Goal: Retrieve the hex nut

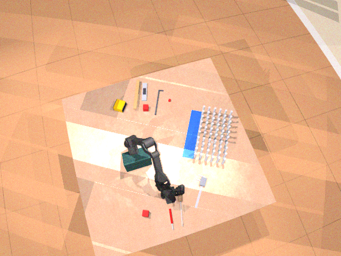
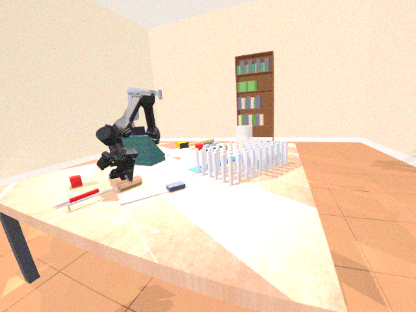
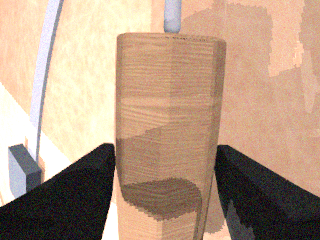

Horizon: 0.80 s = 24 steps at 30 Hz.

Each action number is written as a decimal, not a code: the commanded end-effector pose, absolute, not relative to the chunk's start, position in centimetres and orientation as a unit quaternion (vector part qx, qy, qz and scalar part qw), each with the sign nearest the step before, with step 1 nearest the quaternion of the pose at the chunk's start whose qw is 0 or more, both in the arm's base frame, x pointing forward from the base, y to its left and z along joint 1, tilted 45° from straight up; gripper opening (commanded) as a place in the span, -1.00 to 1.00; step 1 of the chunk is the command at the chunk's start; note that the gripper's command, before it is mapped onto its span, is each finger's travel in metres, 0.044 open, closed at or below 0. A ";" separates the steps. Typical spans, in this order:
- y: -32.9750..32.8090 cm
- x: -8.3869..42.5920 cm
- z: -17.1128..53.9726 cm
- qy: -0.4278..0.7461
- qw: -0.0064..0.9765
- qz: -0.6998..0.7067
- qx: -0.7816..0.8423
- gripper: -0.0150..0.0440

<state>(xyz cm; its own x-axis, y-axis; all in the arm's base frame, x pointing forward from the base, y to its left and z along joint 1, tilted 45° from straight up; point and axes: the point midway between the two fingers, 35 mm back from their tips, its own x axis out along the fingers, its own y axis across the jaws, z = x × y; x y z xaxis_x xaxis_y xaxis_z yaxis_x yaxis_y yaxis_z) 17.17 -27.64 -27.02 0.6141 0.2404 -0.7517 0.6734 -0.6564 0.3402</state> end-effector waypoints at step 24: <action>-32.8 16.8 -21.8 0.263 0.324 -0.340 0.843 1.00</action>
<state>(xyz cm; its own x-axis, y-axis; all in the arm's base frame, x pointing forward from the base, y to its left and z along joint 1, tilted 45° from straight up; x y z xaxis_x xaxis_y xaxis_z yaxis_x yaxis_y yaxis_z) 16.98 -29.05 -25.14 0.6175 0.2621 -0.7416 0.6718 -0.6661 0.3240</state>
